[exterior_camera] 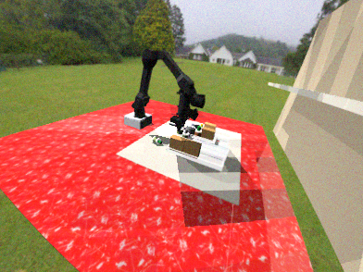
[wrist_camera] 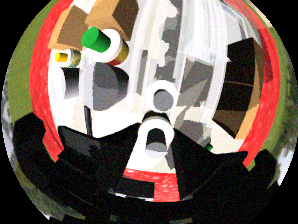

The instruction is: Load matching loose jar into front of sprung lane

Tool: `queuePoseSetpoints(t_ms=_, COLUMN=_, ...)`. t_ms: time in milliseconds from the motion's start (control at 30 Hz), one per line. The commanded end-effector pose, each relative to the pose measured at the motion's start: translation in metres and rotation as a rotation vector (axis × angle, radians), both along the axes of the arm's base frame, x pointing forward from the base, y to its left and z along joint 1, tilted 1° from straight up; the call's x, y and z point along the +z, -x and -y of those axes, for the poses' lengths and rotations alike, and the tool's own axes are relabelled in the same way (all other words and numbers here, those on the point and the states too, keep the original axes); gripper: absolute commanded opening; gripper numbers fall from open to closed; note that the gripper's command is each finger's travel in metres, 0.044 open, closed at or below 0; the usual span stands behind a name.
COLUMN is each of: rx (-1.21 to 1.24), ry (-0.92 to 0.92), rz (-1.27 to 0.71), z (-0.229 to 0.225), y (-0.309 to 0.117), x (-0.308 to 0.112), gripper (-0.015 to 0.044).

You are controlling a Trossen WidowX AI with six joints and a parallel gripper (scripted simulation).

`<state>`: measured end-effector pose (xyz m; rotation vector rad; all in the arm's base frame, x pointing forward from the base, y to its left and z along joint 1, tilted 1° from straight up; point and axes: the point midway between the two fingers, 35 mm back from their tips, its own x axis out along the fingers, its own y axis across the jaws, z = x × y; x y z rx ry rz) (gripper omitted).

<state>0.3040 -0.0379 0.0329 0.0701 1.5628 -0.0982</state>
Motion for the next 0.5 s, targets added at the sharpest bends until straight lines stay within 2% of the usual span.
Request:
queuePoseSetpoints(t_ms=0, rx=0.004, ry=0.0, rz=0.018, z=0.0007, y=-0.0093, x=-0.0002, gripper=0.0)
queuePoseSetpoints(t_ms=467, rx=0.004, ry=0.0, rz=0.019, z=0.0013, y=-0.0156, x=-0.0004, gripper=0.0)
